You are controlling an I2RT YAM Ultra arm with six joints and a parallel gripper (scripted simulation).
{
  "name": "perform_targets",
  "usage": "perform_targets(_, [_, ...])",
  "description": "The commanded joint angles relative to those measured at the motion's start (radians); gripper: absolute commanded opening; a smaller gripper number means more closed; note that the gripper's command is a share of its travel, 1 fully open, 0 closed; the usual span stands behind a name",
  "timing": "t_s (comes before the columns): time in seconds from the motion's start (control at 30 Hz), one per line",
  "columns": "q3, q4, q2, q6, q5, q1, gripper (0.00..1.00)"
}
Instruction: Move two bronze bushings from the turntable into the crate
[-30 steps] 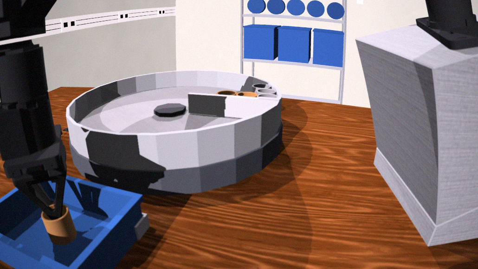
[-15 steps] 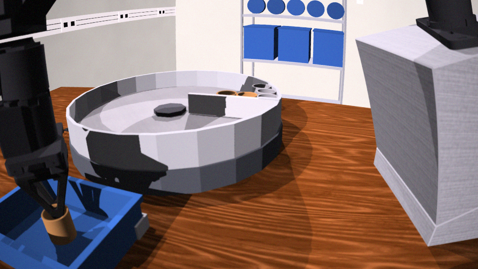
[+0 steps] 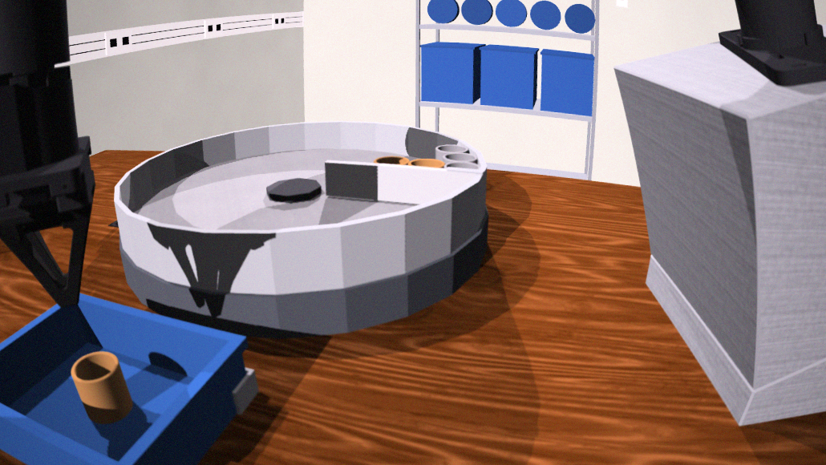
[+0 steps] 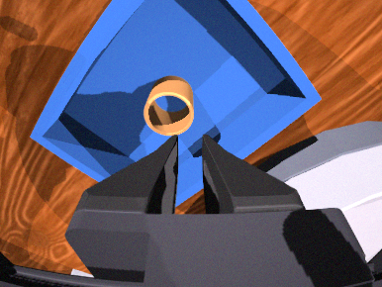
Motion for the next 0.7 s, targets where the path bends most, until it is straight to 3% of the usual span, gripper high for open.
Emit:
perform_targets(0.0, [-0.017, -0.053, -0.06, 0.012, 0.008, 0.012, 0.16])
perform_targets(0.23, [0.002, -0.093, -0.1, 0.014, 0.008, 0.011, 0.16])
perform_targets(0.67, [0.005, -0.091, -0.101, 0.015, 0.007, 0.012, 0.16])
